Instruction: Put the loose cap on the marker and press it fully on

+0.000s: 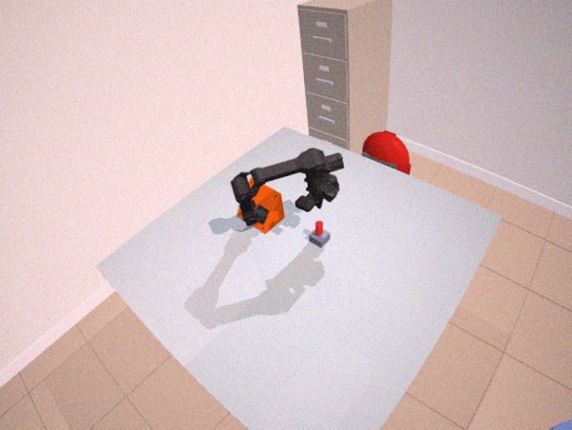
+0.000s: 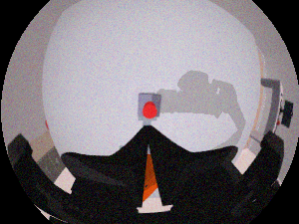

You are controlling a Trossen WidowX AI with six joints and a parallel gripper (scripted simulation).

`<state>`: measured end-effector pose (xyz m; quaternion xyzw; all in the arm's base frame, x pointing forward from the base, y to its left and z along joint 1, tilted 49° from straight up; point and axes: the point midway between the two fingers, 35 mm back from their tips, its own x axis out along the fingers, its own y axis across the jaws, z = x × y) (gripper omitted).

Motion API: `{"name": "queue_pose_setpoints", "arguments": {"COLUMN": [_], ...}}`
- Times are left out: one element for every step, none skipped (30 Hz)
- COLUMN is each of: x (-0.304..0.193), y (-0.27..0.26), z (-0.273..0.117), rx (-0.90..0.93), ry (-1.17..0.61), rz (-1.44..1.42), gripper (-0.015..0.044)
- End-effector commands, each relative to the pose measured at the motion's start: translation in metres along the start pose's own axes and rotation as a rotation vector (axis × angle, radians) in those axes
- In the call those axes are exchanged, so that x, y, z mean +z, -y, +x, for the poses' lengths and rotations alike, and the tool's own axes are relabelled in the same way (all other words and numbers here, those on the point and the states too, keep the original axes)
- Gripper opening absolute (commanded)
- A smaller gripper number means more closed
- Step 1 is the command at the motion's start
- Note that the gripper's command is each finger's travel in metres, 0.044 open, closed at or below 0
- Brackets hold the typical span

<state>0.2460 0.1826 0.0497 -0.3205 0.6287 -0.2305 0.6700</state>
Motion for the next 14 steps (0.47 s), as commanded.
{"name": "queue_pose_setpoints", "arguments": {"x": [-0.0006,-0.0006,-0.0006,-0.0006,-0.0006,-0.0006,-0.0006,-0.0006,-0.0006,-0.0006,-0.0006,-0.0006,-0.0006,-0.0006], "y": [0.0021,0.0021,0.0021,0.0021,0.0021,0.0021,0.0021,0.0021,0.0021,0.0021,0.0021,0.0021,0.0021,0.0021], "z": [-0.0124,-0.0124,-0.0124,-0.0124,-0.0124,-0.0124,-0.0124,-0.0124,-0.0124,-0.0124,-0.0124,-0.0124,-0.0124,-0.0124], "rx": [0.007,0.007,0.007,0.007,0.007,0.007,0.007,0.007,0.007,0.007,0.007,0.007,0.007,0.007], "ry": [-0.004,-0.004,-0.004,-0.004,-0.004,-0.004,-0.004,-0.004,-0.004,-0.004,-0.004,-0.004,-0.004,-0.004], "rz": [0.003,0.003,0.003,0.003,0.003,0.003,0.003,0.003,0.003,0.003,0.003,0.003,0.003,0.003], "gripper": [0.0000,0.0000,0.0026,0.0053,0.0079,0.0105,0.0131,0.0157,0.0184,0.0210,0.0236,0.0263,0.0289,0.0315]}}
